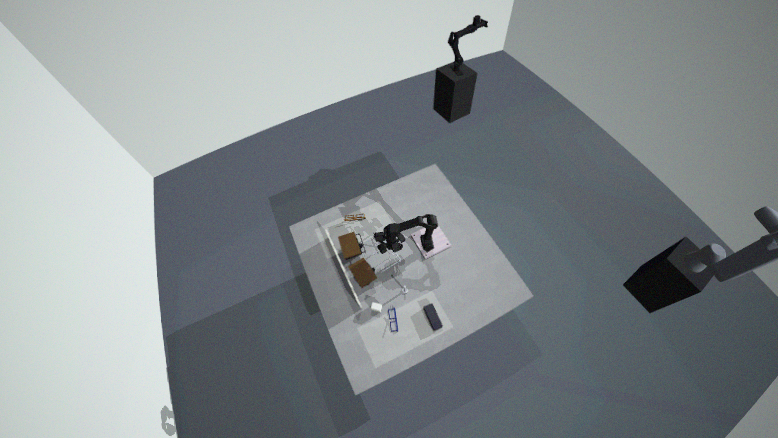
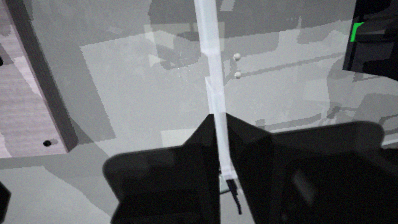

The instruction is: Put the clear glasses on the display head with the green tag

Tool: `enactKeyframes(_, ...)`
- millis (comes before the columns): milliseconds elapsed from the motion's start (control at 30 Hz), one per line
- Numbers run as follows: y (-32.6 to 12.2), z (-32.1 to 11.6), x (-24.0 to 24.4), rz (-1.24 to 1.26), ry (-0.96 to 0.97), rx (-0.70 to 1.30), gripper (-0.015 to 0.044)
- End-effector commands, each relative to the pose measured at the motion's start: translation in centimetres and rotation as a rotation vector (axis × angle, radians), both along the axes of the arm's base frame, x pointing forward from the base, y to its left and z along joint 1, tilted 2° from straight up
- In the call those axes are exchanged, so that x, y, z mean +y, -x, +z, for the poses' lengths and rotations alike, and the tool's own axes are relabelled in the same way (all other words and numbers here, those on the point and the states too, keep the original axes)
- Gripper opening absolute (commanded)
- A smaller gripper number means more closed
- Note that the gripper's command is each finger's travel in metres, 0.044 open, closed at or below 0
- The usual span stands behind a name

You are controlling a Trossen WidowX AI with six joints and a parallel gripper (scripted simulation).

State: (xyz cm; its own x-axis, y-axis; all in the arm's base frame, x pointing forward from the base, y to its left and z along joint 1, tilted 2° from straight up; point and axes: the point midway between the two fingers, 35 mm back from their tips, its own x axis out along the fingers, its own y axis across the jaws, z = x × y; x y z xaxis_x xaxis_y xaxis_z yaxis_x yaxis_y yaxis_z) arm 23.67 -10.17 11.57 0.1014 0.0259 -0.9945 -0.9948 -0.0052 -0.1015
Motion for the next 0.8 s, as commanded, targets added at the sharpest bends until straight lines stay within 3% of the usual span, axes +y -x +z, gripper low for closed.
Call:
enactKeyframes(0,0.0,-0.5,0.0,0.001,0.008,0.003,0.0)
enactKeyframes(767,-0.8,-2.4,0.1,0.001,0.009,-0.003,0.0)
